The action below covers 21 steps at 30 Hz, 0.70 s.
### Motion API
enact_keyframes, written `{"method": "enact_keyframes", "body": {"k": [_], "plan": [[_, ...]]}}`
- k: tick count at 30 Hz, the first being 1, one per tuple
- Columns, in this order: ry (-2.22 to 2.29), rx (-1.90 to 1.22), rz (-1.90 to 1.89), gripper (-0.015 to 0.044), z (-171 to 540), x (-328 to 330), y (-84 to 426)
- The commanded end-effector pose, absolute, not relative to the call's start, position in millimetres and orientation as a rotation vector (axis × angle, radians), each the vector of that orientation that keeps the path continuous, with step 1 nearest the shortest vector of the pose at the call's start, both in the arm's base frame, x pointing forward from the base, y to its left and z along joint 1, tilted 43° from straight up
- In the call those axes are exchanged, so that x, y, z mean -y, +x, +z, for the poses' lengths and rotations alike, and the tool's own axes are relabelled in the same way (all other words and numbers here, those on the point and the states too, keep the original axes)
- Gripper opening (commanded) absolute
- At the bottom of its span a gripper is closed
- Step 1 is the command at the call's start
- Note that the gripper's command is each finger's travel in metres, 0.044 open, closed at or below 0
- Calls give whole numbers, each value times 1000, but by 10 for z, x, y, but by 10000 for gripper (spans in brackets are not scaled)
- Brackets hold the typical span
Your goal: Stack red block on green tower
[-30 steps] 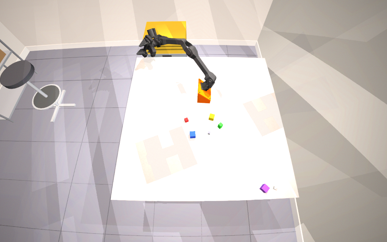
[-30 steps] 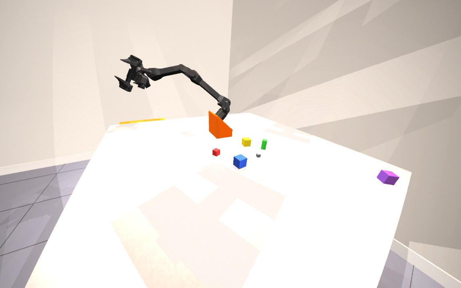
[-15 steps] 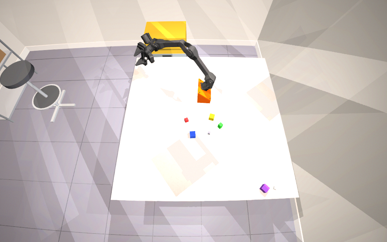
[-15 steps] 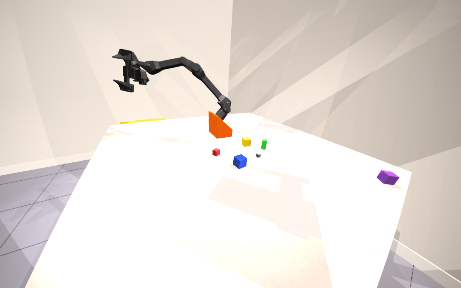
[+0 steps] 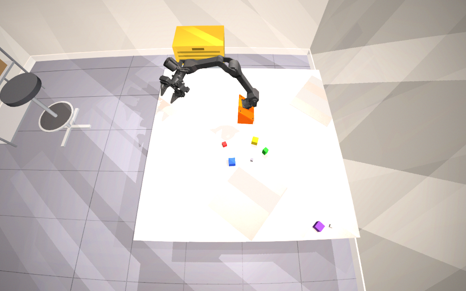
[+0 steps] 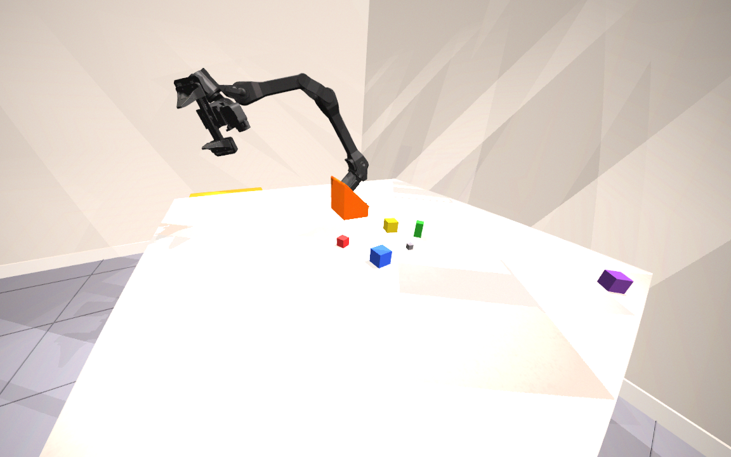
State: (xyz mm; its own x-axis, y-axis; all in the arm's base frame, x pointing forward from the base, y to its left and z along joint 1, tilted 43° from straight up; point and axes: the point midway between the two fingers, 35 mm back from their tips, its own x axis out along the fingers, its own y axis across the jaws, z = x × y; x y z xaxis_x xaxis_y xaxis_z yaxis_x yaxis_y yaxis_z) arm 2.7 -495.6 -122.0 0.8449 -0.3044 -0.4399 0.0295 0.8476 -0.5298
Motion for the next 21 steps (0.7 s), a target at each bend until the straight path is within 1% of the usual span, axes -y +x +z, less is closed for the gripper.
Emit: {"method": "enact_keyframes", "body": {"k": [1, 11, 21], "plan": [[-414, -556, -101, 440, -1191, 4796, 457], [-131, -650, 148, 440, -1127, 4118, 1465], [107, -830, 389, 440, -1012, 3185, 2129]]}}
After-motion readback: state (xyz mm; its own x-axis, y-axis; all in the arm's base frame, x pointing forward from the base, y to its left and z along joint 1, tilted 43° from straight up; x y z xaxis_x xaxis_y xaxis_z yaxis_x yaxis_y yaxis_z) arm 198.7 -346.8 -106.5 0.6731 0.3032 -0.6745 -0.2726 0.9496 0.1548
